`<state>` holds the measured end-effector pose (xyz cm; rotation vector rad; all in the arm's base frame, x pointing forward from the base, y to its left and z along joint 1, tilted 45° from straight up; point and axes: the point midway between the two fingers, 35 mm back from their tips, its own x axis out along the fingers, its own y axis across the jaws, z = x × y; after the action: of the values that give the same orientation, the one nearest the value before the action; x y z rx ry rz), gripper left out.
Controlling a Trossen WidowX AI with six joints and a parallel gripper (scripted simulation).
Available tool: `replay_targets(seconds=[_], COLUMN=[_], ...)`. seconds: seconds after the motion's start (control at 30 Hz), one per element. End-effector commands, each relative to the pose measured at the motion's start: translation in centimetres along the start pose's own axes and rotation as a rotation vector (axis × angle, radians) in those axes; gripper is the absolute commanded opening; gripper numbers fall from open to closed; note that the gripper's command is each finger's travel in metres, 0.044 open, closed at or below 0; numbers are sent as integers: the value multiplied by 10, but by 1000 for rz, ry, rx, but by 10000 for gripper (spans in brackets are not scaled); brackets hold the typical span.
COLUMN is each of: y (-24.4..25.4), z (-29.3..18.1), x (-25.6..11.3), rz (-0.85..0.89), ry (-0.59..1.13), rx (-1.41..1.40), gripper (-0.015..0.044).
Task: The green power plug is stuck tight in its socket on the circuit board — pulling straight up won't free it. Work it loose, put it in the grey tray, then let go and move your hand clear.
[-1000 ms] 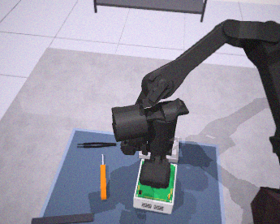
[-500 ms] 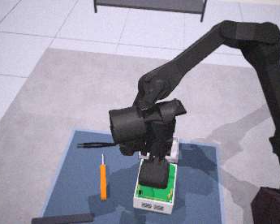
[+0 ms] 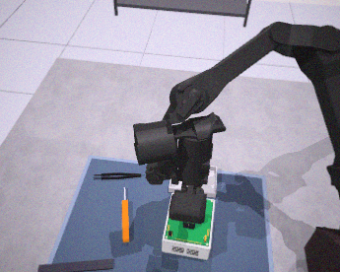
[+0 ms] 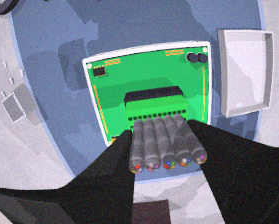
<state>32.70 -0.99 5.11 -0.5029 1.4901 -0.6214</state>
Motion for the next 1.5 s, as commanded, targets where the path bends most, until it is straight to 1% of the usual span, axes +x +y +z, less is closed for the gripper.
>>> replay_targets(seconds=[0.0,0.13,0.4,0.5,0.63,0.9,1.03,1.13,1.37,1.47], y=[-6,-2,16,18,14,-4,-5,-1,16,18], z=[-1,-1,-2,-2,-2,-1,-1,-2,-2,-2], x=[-19,-19,-18,-18,-19,-23,-25,-25,-25,-25], rz=[80,36,-172,-196,-145,61,74,24,-163,-195], ry=[-33,-34,-35,-34,-35,-33,-33,-34,-35,-34], rx=[-10,-9,-6,-5,-6,-10,-10,-9,-6,-5], gripper=[0,0,0,0,0,0,0,0,0,0])
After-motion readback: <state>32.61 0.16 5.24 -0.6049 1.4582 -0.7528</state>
